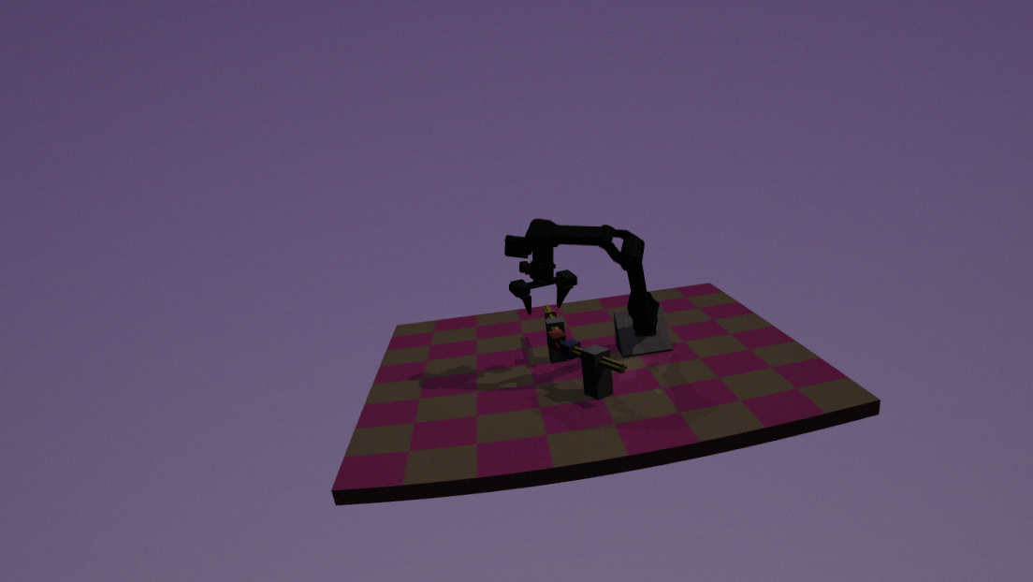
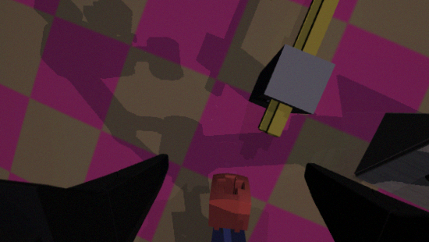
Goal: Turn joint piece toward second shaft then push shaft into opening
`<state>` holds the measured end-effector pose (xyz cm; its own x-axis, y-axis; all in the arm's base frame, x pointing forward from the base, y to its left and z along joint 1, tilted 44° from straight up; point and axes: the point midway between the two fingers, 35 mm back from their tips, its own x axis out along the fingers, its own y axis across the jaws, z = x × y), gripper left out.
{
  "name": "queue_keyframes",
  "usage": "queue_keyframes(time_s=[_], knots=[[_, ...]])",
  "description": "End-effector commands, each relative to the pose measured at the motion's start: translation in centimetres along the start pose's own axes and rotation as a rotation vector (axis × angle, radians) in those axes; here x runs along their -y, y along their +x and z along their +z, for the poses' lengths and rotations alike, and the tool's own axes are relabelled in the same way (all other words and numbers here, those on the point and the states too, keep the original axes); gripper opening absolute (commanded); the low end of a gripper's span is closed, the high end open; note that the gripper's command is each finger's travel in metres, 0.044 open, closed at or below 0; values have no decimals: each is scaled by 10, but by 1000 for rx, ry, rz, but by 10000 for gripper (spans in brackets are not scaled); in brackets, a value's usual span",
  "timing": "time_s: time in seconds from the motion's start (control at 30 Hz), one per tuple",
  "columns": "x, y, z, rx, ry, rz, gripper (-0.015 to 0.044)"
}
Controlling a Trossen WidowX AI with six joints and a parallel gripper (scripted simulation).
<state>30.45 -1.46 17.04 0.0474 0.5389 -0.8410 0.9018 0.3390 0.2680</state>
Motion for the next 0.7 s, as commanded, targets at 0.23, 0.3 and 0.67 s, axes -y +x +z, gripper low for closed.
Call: queue_keyframes(time_s=[0.23,0.3,0.67], knots=[[-2,36,-6,3,12,-5,440],[-2,44,-8,3,12,-5,440],[0,76,-16,0,12,-3,440]])
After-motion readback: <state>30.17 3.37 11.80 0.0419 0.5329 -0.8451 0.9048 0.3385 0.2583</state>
